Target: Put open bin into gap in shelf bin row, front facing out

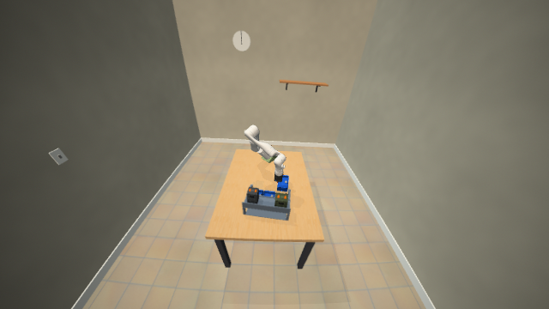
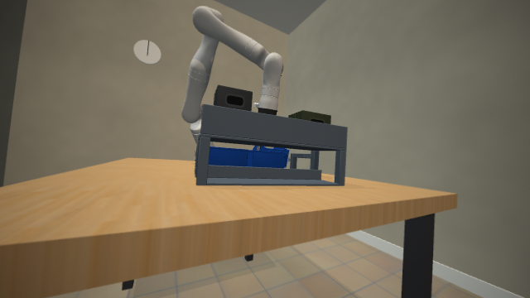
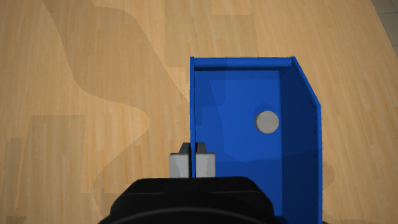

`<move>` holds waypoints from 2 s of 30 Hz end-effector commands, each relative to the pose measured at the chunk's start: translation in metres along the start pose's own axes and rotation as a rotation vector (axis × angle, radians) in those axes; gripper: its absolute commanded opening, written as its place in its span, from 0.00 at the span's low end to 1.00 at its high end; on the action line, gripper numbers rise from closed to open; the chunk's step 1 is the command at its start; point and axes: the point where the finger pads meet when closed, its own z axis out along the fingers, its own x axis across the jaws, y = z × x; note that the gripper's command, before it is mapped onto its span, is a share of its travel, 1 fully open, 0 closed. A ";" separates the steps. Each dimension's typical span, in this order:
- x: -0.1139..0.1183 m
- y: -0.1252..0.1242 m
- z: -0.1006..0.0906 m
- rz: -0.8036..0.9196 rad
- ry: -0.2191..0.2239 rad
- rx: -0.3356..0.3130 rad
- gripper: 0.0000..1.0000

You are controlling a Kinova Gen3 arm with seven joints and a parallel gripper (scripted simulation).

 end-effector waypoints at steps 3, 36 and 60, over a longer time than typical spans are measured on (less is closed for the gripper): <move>0.001 0.000 -0.001 -0.001 0.002 -0.001 0.00; 0.001 0.001 -0.001 -0.001 0.002 -0.001 0.00; 0.001 0.009 -0.003 -0.001 0.002 -0.001 0.00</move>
